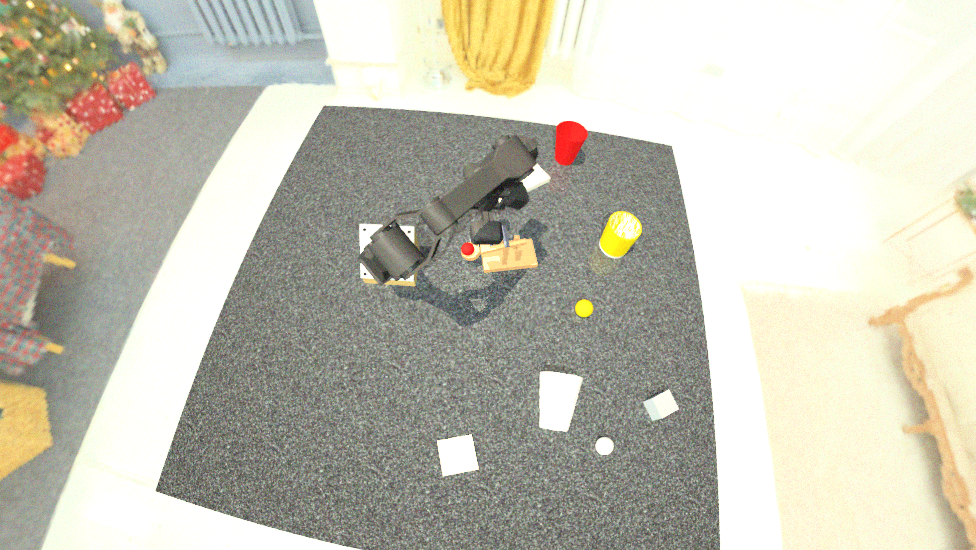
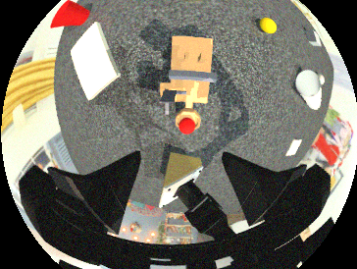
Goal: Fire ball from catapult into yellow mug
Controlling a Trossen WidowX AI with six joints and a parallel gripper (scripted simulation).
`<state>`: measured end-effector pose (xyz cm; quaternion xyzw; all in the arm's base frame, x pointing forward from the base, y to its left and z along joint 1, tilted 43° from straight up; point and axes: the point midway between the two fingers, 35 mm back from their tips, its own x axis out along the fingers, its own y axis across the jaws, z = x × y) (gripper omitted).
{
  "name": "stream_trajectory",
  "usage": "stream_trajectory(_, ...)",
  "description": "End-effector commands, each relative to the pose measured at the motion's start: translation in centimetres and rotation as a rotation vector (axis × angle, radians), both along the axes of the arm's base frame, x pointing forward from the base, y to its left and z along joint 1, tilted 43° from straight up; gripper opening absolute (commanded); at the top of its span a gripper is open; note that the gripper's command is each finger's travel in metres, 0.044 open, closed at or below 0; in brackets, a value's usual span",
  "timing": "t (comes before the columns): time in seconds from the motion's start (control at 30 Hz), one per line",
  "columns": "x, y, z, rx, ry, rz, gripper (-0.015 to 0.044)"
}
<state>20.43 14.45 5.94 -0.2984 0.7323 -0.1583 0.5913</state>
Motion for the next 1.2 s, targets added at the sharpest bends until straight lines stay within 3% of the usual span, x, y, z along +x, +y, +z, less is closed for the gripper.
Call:
stream_trajectory(0.0,2.5,1.0,-0.9,0.042,-0.040,0.046,0.0440)
stream_trajectory(0.4,13.9,7.1,-0.5,0.209,-0.307,0.291,0.0440)
stream_trajectory(0.8,24.9,12.5,3.6,0.219,-0.623,0.529,0.0440)
stream_trajectory(1.17,26.1,13.0,4.3,0.210,-0.663,0.552,0.0440)
